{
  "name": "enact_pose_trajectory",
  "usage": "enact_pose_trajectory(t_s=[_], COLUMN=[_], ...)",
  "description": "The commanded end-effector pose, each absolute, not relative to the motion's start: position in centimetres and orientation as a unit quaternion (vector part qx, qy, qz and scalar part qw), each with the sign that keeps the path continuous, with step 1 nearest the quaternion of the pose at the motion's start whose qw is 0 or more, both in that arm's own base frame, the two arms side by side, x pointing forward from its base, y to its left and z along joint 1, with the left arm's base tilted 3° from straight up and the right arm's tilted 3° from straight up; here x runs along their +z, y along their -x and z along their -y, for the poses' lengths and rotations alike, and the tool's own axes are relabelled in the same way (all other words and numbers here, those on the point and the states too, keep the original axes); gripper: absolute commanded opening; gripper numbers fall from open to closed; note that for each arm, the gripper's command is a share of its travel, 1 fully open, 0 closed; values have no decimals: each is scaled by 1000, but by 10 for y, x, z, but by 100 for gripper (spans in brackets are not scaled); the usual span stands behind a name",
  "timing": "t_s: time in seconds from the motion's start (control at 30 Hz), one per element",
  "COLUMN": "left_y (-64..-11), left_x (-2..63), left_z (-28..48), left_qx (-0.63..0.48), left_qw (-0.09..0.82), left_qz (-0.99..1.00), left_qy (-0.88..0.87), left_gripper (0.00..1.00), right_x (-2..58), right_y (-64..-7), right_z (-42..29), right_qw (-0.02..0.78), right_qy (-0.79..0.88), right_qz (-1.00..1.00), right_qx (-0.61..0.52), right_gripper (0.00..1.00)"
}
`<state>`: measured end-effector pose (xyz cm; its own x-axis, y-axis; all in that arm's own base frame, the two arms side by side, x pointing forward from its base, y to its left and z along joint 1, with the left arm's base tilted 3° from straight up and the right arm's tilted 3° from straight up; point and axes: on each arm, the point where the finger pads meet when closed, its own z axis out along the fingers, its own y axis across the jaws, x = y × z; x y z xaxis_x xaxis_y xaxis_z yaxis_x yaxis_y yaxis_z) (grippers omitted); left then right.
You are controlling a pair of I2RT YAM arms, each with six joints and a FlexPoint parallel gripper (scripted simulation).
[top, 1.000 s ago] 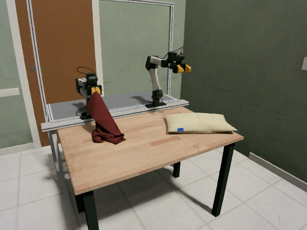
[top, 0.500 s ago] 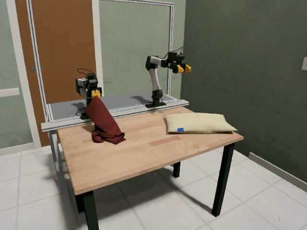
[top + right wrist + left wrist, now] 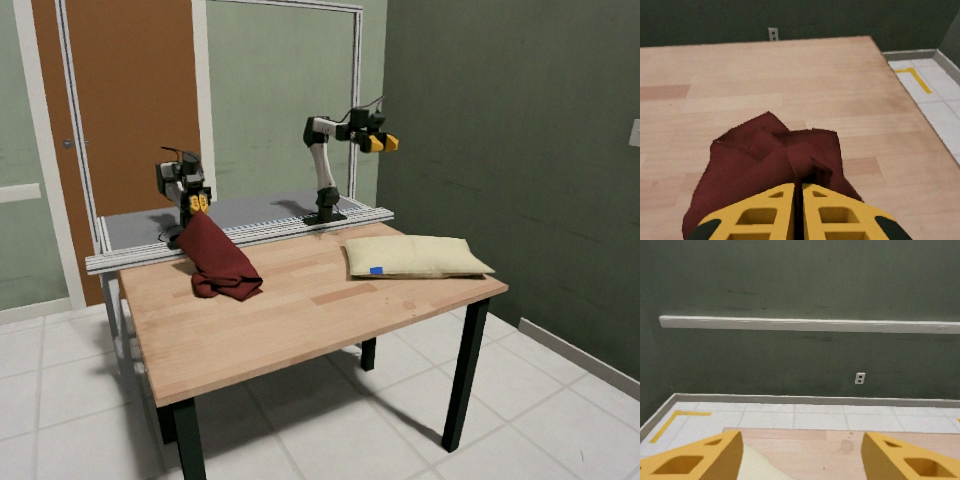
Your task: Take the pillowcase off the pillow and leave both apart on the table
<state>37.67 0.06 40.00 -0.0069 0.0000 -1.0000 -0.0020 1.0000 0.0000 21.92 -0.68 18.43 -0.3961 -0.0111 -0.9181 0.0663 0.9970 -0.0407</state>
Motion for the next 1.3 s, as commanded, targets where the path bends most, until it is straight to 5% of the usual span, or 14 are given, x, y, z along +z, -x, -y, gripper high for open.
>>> enact_pose_trajectory(t_s=[0.0, 0.17, 0.93, 1.27], left_y=[-374, -374, -374, -374], left_x=[390, 390, 390, 390], left_z=[-1, -1, -1, -1], left_qx=[-2, -2, -2, -2], left_qw=[696, 696, 696, 696], left_qz=[-718, -718, -718, -718], left_qy=[-1, -1, -1, -1], left_gripper=[60, 60, 60, 60], right_x=[172, 181, 118, 118], right_y=[-208, -211, -180, -186], right_z=[8, 7, 11, 11], right_qw=[515, 530, 368, 377], right_qy=[-23, -21, -37, -30], right_qz=[-856, -847, -929, -925], right_qx=[-38, -36, -31, -35], right_gripper=[0, 0, 0, 0])
